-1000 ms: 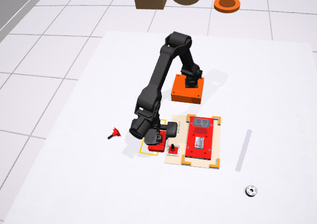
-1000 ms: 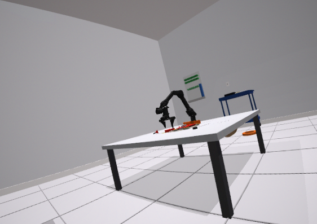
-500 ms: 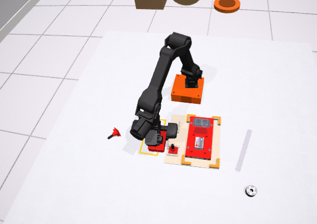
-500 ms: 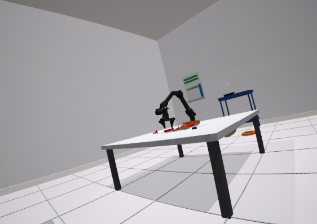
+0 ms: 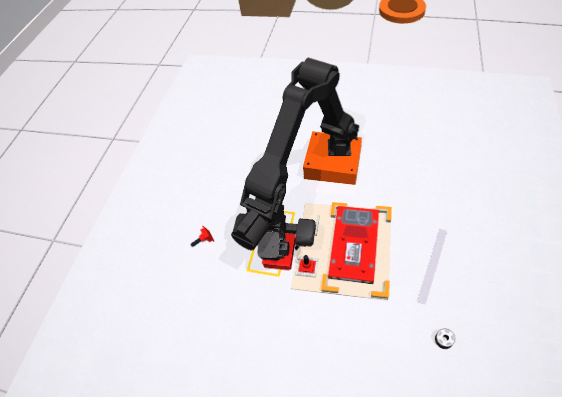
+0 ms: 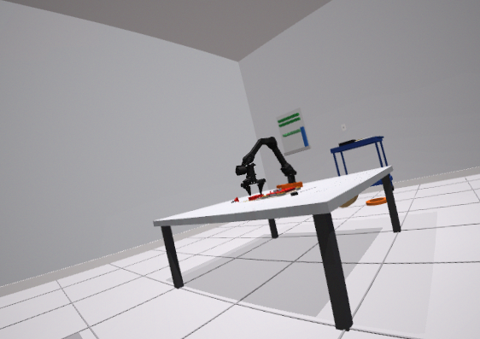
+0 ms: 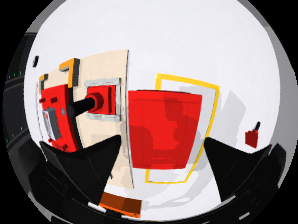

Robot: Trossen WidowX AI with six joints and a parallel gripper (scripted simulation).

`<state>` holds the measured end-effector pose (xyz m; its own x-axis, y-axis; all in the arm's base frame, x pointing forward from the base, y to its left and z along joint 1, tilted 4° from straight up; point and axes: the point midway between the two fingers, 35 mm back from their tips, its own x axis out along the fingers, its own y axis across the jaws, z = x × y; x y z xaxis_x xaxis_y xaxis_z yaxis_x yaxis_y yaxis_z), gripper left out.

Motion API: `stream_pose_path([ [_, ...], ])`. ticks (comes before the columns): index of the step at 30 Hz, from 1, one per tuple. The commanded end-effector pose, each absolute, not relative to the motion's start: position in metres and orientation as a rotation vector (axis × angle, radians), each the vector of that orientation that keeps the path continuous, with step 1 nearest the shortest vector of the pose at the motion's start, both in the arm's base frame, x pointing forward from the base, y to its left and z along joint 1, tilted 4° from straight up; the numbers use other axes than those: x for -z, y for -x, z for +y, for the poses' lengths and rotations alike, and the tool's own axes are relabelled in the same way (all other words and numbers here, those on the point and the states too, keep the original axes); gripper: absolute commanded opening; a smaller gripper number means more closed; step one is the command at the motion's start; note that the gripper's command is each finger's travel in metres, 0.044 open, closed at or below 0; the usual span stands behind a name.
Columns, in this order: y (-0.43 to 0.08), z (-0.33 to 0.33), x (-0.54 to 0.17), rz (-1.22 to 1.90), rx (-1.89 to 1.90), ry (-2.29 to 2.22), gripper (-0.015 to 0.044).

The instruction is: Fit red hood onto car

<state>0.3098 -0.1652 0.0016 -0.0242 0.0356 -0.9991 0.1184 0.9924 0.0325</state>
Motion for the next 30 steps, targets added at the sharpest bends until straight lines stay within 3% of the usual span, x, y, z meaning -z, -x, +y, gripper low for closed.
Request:
stream_pose_path([
  [1, -0.309, -0.164, 0.002, 1.597, 0.061, -0.126, 0.044],
  [30, -0.309, -0.163, 0.016, 1.597, 0.061, -0.126, 0.044],
])
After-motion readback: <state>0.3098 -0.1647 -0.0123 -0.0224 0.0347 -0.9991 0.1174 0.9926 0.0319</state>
